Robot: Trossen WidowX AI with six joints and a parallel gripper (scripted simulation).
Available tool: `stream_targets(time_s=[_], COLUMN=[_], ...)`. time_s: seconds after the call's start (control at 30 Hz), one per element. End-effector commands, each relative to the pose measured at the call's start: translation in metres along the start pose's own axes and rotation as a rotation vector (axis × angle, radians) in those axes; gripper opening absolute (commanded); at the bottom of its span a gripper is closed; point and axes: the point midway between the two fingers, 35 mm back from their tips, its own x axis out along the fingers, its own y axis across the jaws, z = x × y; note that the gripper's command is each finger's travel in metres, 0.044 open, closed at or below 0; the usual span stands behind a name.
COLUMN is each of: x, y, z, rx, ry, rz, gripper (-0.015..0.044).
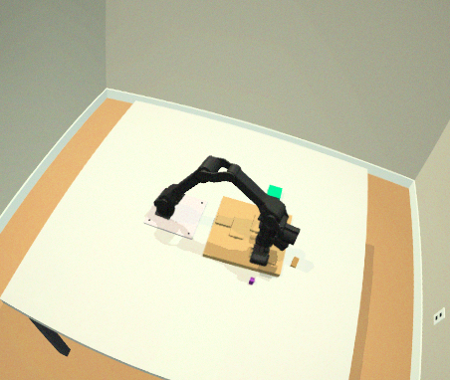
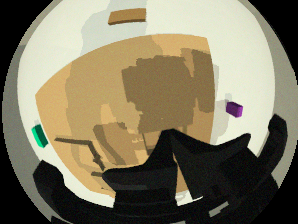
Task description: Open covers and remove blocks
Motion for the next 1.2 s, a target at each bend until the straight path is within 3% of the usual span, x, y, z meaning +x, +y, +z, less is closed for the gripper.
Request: stream_targets(time_s=[0.0, 1.17], x=[-0.002, -0.017], y=[-0.001, 0.0], z=[0.007, 0.03], rx=[0.005, 0.005], ry=[-0.008, -0.01], rz=[-0.007, -0.007], gripper=[0.0, 0.0])
